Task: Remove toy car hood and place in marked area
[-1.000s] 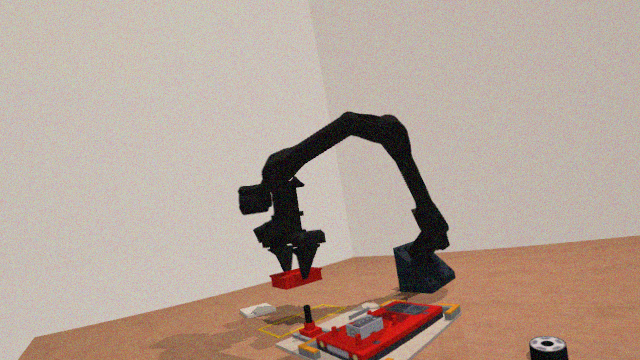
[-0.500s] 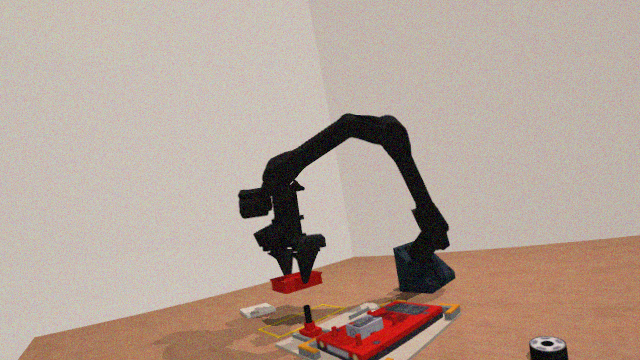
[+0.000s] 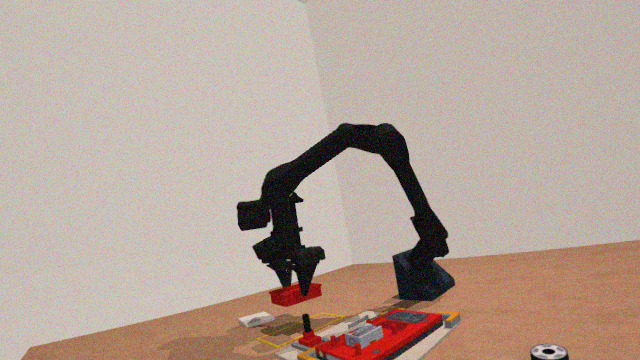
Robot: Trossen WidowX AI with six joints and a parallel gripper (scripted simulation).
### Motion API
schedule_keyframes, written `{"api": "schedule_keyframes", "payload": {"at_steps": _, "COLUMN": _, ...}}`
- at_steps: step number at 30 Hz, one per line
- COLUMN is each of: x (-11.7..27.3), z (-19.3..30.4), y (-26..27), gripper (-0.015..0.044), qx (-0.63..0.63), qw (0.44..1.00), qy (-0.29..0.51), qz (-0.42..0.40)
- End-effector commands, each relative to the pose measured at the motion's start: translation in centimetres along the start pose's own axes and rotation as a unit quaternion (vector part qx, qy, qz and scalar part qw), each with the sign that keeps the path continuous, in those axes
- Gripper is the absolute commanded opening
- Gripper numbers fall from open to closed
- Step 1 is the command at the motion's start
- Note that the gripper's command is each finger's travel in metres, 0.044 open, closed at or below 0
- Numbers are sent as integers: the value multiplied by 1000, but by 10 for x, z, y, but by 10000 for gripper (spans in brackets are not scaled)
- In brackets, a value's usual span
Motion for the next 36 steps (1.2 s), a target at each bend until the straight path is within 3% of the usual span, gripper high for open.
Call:
{"api": "schedule_keyframes", "payload": {"at_steps": 1, "x": -3, "z": 0, "y": 0, "gripper": 0, "qx": -1, "qw": 1000, "qy": -1, "qz": -2}}
{"api": "schedule_keyframes", "payload": {"at_steps": 36, "x": -23, "z": 0, "y": 1, "gripper": 0, "qx": -1, "qw": 1000, "qy": -1, "qz": -2}}
Point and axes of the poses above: the point midway between the two fingers, 35 mm back from their tips, its own x axis back along the fingers, its own y axis across the jaws, z = x × y, the point moved 3 cm from there along x, back along the fingers, and after that the axes turned 13 degrees about x, right-handed, at the moved point
